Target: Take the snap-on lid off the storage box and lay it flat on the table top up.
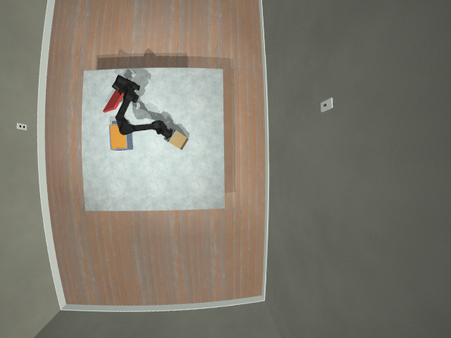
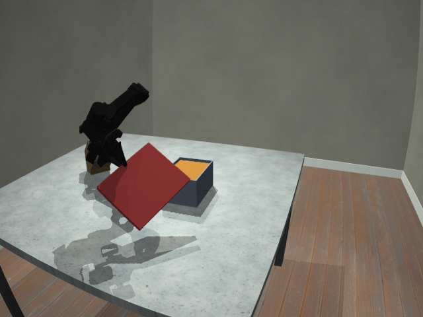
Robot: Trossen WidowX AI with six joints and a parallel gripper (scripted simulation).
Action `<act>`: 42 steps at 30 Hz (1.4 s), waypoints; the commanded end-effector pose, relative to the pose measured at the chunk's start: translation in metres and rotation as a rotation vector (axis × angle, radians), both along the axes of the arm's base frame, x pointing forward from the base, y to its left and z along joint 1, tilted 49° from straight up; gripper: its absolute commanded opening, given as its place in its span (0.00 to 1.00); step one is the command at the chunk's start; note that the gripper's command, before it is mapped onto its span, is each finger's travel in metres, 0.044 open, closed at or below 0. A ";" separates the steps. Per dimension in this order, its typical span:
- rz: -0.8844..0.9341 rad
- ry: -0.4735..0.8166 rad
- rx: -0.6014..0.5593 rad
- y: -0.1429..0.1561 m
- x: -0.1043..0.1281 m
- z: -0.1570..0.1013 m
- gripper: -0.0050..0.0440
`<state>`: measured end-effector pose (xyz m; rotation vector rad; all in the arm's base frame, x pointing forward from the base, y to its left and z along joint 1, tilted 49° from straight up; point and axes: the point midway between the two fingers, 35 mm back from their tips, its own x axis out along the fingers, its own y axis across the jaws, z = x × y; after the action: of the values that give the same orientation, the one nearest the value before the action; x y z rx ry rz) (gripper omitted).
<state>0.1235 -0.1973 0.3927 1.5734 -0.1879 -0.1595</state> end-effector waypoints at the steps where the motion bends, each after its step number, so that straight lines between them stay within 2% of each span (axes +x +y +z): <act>1: 0.007 -0.002 -0.030 0.001 0.000 0.004 0.00; 42: 0.008 0.041 -0.325 0.005 -0.001 0.027 0.00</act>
<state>0.1230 -0.1936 0.4180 1.2657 -0.1685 -0.1550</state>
